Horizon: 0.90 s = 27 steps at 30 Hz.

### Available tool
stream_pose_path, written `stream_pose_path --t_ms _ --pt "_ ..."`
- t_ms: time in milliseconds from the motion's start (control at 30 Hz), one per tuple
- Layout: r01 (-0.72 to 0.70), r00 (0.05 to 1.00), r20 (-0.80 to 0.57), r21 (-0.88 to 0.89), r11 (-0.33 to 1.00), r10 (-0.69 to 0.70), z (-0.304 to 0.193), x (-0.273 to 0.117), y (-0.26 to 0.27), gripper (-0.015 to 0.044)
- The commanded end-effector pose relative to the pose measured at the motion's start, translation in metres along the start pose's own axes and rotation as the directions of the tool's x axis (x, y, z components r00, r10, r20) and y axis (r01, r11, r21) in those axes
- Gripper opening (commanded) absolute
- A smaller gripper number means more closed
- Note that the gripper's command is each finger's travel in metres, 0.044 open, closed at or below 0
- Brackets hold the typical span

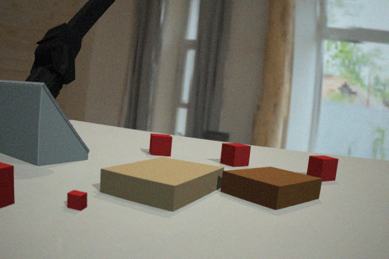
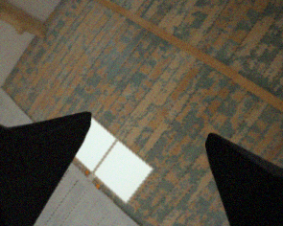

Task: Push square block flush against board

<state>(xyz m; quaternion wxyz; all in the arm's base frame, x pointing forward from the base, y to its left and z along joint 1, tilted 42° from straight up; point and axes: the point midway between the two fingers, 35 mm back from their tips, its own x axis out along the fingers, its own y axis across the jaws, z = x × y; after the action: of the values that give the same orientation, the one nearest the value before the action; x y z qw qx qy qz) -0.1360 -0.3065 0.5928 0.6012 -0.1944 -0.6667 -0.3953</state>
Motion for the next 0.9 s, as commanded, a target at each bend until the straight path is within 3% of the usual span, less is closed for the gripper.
stream_pose_path --t_ms 0,467,867 --pt "0.000 1.000 0.000 0.000 1.000 0.000 0.000 0.000 0.000 0.0374" --pt "0.163 0.952 -0.231 -0.167 0.972 -0.199 -0.083 -0.032 -0.048 0.0006" --pt "0.219 0.805 -0.486 -0.288 0.932 -0.339 -0.177 -0.094 -0.075 0.0000"
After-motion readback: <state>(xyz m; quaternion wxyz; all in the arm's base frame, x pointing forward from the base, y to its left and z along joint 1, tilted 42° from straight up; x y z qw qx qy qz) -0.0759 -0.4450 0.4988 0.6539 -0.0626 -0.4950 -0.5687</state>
